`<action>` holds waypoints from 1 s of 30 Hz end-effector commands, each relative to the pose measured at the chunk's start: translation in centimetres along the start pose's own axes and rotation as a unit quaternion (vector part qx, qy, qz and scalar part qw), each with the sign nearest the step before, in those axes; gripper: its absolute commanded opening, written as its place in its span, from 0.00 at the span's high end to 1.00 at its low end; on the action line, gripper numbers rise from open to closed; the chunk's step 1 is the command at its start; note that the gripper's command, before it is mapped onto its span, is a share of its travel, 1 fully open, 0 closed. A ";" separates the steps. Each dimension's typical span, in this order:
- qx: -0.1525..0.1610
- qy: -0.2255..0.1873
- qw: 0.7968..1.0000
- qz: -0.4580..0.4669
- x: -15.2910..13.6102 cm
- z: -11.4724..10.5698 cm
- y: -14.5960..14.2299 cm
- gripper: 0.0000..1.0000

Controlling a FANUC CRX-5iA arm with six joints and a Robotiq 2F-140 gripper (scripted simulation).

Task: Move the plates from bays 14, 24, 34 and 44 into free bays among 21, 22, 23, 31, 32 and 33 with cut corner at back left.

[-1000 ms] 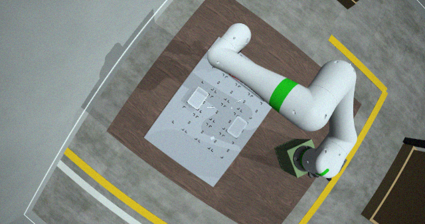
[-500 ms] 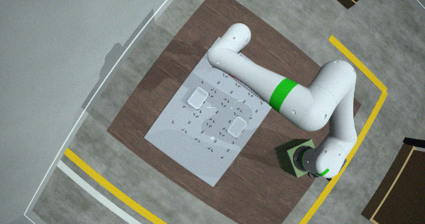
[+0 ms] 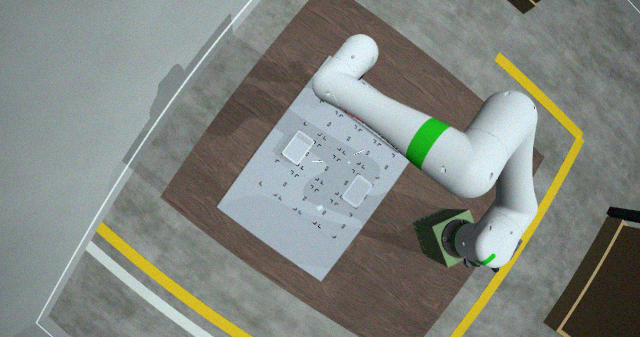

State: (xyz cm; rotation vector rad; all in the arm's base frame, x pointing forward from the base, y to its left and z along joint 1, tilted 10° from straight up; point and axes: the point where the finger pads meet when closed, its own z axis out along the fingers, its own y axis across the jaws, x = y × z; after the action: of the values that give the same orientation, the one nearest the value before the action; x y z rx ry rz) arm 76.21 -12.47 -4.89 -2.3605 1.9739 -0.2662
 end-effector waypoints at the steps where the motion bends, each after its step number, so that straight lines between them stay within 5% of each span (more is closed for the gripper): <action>1: 0.001 0.000 1.000 0.000 0.0 -0.3 -0.1 0.90; 30: 0.001 0.000 1.000 0.000 0.0 -1.5 -0.1 0.90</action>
State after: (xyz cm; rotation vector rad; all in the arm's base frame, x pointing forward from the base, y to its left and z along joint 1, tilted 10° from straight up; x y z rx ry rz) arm 76.02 -12.39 -3.74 -2.3605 1.9738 -0.2663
